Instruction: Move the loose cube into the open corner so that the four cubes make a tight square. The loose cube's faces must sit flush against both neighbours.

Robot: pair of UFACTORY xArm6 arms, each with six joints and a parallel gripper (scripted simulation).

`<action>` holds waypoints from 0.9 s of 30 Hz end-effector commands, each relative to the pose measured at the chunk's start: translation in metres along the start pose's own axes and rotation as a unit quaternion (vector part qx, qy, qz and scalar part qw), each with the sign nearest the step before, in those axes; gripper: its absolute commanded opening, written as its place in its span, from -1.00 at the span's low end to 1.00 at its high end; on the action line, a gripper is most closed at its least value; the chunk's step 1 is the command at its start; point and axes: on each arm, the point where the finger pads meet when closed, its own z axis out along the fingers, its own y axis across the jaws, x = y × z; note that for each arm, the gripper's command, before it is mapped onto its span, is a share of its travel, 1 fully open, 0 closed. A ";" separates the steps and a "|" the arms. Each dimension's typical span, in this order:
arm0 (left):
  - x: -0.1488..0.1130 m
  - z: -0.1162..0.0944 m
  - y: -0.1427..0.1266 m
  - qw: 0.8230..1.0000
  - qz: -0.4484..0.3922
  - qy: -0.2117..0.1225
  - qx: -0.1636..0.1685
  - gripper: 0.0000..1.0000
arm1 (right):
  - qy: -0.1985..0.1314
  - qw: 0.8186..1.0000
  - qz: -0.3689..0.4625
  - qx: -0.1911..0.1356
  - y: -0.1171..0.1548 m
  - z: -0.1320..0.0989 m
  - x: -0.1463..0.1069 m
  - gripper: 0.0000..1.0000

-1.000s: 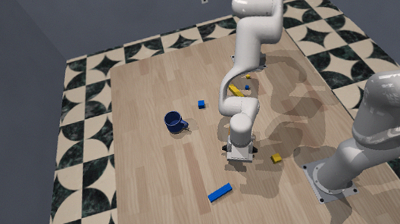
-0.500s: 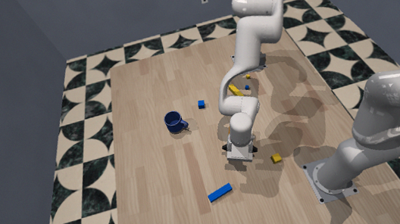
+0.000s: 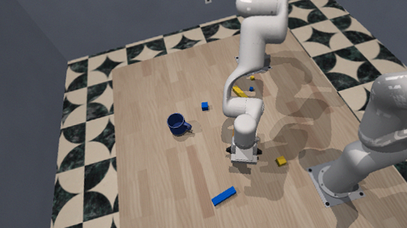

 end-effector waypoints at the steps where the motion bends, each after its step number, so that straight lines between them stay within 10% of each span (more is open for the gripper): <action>1: 0.000 -0.001 0.000 1.000 0.000 0.001 0.000 1.00 | 0.001 1.000 0.000 0.000 0.000 -0.001 0.001 0.03; 27: 0.000 -0.001 0.000 1.000 0.000 0.001 0.000 1.00 | 0.001 1.000 0.000 0.000 0.000 -0.001 0.011 0.03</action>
